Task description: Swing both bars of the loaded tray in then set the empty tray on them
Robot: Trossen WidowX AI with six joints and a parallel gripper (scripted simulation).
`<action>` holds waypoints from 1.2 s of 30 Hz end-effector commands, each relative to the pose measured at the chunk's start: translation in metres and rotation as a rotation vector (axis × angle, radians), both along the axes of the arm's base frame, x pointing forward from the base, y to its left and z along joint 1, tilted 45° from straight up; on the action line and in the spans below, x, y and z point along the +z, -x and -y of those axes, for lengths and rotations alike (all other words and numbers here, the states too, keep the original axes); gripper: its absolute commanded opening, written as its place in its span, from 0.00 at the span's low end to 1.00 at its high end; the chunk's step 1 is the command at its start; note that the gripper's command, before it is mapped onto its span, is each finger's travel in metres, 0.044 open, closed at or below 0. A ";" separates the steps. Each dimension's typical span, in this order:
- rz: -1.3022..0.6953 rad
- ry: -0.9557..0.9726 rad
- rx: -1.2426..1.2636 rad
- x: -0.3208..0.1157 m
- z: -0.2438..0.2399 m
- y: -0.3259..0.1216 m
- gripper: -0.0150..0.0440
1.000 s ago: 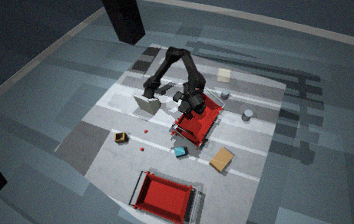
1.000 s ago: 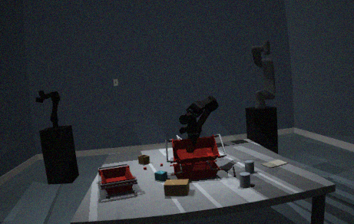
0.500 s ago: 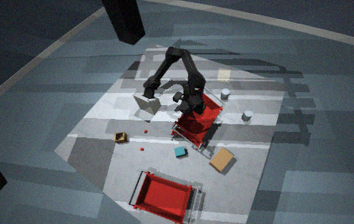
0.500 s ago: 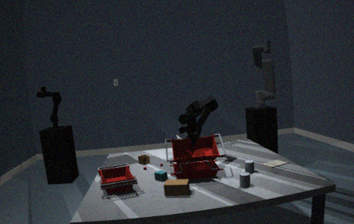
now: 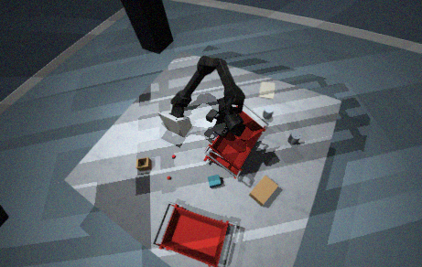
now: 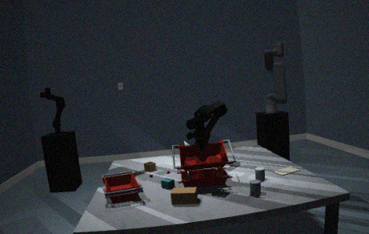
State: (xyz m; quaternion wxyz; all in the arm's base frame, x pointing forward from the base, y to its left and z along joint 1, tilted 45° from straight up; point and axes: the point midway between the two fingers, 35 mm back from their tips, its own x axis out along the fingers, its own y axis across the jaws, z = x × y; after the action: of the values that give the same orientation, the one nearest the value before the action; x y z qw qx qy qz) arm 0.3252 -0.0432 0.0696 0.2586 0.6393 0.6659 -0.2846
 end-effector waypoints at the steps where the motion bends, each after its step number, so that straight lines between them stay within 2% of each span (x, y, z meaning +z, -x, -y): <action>1: 0.029 0.003 -0.020 0.004 0.008 -0.005 0.25; 18: 0.029 0.003 -0.020 0.003 0.007 -0.005 0.25; 36: 0.029 0.003 -0.020 -0.018 -0.014 -0.005 0.25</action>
State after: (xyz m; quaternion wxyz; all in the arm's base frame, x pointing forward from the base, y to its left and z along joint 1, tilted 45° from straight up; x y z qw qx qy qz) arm 0.3286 -0.0279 0.0514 0.2647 0.6399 0.6642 -0.2815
